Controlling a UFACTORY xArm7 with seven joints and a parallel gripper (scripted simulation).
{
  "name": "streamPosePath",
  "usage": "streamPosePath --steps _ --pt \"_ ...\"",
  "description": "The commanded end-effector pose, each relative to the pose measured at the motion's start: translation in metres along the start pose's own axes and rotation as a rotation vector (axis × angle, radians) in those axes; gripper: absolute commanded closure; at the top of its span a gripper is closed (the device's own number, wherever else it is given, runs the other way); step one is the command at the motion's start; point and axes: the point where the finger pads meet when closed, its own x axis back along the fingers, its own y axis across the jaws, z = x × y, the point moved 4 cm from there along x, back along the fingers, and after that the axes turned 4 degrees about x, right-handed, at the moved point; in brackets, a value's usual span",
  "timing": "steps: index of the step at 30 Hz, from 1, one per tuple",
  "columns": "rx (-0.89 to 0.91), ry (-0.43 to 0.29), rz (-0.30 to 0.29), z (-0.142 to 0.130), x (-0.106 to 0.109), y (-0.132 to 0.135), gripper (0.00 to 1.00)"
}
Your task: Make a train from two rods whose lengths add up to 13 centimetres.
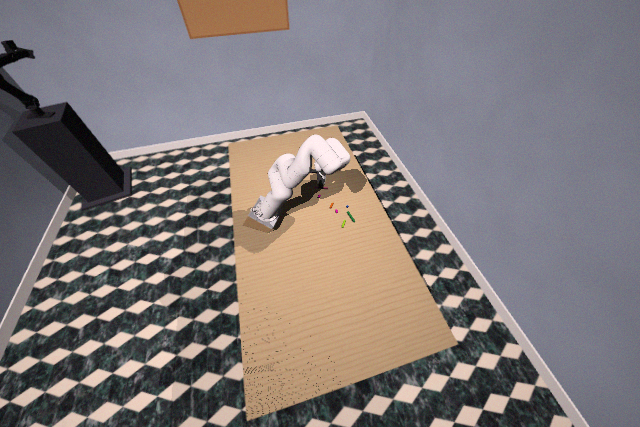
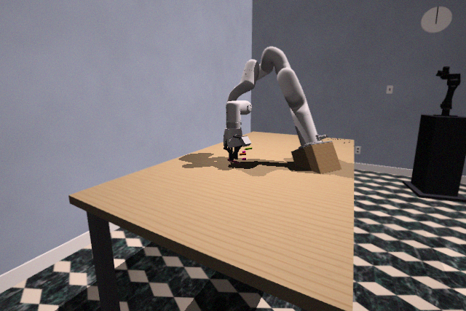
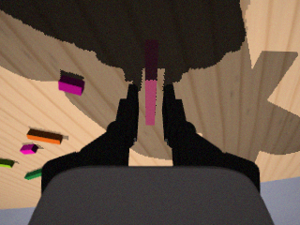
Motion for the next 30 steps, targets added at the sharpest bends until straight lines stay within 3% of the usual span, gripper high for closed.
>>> streamPosePath --steps 1,30 --pt "0.0 -0.002 -0.003 -0.001 0.0 0.001 0.76" --pt "0.0 -0.002 -0.003 -0.001 -0.013 0.001 0.76"
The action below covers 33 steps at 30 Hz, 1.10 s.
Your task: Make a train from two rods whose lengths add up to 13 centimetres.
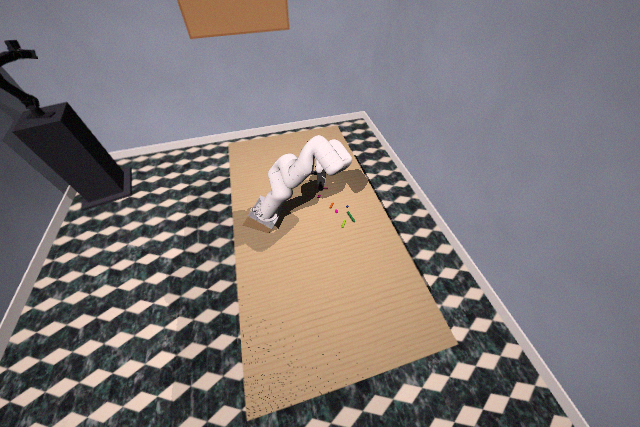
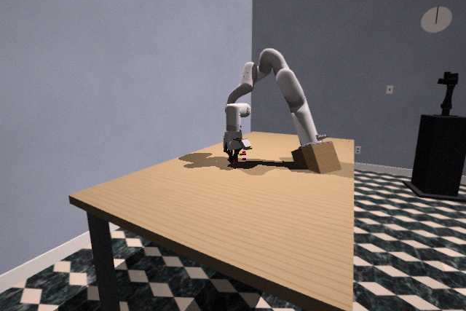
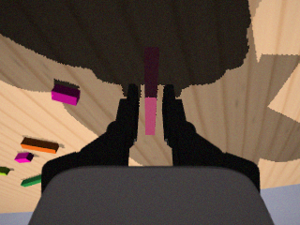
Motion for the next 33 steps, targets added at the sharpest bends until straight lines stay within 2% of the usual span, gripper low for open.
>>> streamPosePath --steps 1,32,33 --pt "0.001 -0.002 -0.003 -0.0005 0.0009 0.0011 0.76" --pt "0.001 -0.002 -0.003 -0.0005 0.0009 0.0011 0.76" --pt "0.001 -0.002 -0.003 -0.0005 0.0009 0.0011 0.96"
